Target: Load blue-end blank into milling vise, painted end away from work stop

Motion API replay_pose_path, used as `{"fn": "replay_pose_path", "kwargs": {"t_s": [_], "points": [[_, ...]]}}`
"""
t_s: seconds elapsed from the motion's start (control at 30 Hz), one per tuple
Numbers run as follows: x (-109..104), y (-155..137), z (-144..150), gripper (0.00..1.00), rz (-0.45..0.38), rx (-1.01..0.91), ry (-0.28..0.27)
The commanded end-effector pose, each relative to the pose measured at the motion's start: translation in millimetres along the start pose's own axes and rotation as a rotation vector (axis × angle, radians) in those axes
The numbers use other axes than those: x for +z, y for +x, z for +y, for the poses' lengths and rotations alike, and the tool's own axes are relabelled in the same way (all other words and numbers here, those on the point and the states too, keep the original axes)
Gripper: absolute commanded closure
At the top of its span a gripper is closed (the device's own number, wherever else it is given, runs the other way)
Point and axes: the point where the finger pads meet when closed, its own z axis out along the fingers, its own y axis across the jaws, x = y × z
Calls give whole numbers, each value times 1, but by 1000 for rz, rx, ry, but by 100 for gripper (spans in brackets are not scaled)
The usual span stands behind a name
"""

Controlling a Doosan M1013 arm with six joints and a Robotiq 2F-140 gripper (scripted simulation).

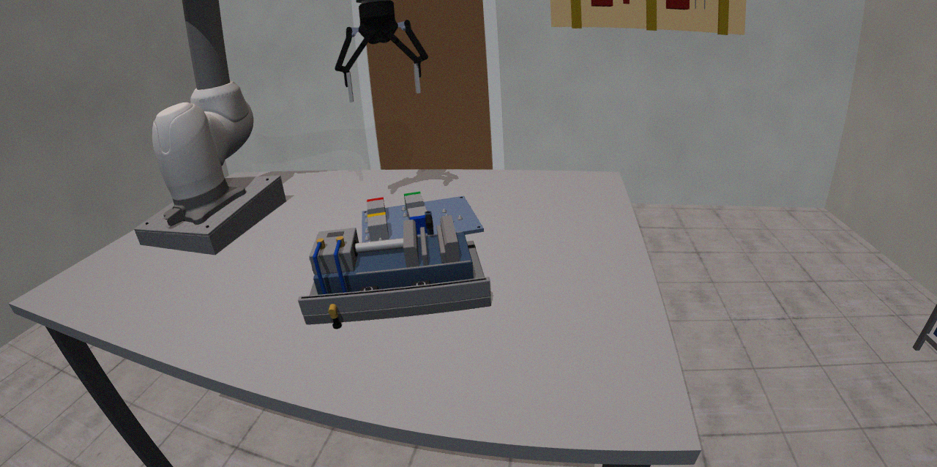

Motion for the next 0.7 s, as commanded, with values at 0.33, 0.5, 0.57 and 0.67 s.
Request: {"fn": "replay_pose_path", "kwargs": {"t_s": [0.33,0.5,0.57,0.67], "points": [[22,2,-1,0,0,0,0],[37,4,-2,0,0,0,0],[43,5,-2,0,0,0,0],[46,5,-2,0,0,0,0]]}}
